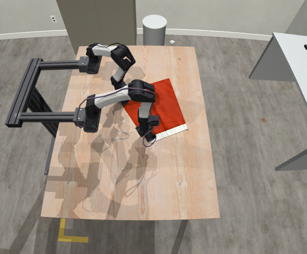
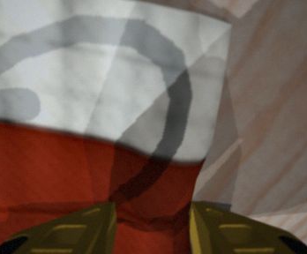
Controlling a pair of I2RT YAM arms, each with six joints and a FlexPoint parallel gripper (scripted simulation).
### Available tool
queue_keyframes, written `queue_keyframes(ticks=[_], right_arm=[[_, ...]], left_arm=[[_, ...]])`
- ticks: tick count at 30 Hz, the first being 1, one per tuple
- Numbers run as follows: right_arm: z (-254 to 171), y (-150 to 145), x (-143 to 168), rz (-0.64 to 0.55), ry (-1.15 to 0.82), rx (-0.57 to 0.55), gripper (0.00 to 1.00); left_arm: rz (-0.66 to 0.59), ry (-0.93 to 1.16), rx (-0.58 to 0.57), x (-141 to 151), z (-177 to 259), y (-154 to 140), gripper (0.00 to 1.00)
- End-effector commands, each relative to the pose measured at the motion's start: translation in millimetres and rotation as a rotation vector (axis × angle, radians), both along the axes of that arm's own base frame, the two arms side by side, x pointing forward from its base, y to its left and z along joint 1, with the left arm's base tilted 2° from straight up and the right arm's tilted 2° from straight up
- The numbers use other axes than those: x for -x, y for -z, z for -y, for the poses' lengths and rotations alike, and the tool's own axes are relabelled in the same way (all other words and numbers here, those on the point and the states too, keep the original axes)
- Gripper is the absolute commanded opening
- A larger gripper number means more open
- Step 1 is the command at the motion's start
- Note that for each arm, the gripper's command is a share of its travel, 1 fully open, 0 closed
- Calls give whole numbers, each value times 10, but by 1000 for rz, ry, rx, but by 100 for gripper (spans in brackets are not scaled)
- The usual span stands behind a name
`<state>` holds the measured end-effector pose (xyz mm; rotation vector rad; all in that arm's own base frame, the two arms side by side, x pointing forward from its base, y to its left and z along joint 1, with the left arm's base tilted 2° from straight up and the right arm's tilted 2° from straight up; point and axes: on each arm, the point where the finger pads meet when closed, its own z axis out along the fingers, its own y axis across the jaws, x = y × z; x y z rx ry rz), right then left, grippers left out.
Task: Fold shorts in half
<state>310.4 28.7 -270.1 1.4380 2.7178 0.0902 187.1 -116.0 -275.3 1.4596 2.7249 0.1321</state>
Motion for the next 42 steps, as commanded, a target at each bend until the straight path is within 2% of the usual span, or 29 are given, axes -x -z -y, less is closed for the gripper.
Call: queue_keyframes(ticks=[1, 2, 9, 10, 12, 13, 14, 25, 26, 35, 37, 42], right_arm=[[-164, 72, -219, 78, -15, -46, 37], [-164, 72, -218, 78, -15, -46, 26], [-164, 72, -219, 79, -15, -46, 26], [-166, 66, -216, 131, -22, -91, 26], [-183, 64, -250, 167, -21, -119, 26], [-184, 95, -173, 107, -13, -81, 26], [-190, 92, -198, 111, -14, -81, 26], [-220, 97, -243, 117, -18, -82, 26], [-220, 97, -243, 116, -18, -82, 16], [-220, 97, -243, 117, -18, -82, 16], [-296, 128, -220, 108, -47, -116, 16], [-278, 137, -242, 107, -25, -97, 16]], left_arm=[[70, -24, -37, -207, -93, 77, 37], [71, -24, -37, -208, -92, 76, 26], [71, -24, -37, -207, -93, 76, 26], [141, -33, -63, -288, -76, 62, 26], [184, -40, -83, -340, -91, 55, 26], [176, -40, -82, -330, -104, 65, 26], [131, -22, -69, -279, -109, 79, 26], [130, -26, -70, -283, -142, 91, 26], [129, -27, -71, -279, -144, 91, 16], [129, -27, -71, -280, -144, 91, 16], [137, -34, -67, -313, -170, 114, 16], [127, -27, -72, -308, -193, 123, 16]])
